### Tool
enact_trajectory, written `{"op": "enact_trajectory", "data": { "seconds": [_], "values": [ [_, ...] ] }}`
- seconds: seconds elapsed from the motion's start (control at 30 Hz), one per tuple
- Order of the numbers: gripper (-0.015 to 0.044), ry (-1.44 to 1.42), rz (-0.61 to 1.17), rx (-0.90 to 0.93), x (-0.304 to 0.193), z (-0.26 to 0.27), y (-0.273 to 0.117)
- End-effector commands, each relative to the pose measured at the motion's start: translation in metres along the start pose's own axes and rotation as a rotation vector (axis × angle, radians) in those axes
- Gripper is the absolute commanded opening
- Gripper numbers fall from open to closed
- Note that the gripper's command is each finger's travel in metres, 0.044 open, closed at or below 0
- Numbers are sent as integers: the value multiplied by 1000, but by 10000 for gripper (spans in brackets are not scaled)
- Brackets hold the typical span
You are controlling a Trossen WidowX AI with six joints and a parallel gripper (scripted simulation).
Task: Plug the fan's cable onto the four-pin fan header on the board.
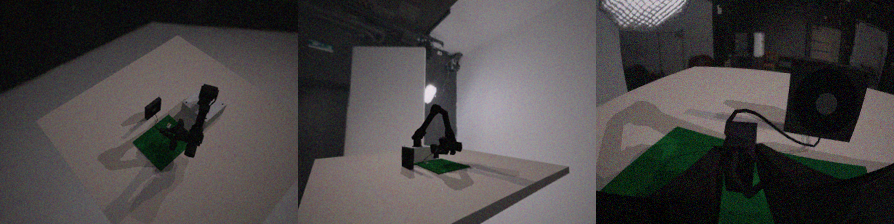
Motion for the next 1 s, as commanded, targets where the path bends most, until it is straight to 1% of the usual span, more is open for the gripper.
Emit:
{"op": "enact_trajectory", "data": {
  "seconds": [0.0, 0.97],
  "values": [
    [0, 5, 2, 0, -4, 0, 1],
    [0, 5, 2, 0, -25, -3, 5]
  ]
}}
Point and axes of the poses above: the point midway between the two fingers, 35 mm back from their tips, its own y axis out along the fingers, its own z axis across the jaws, x = y × z, the point moved 10 cm from there along -y, back along the fingers, and after that the axes turned 8 degrees about y, right-handed, at the moved point
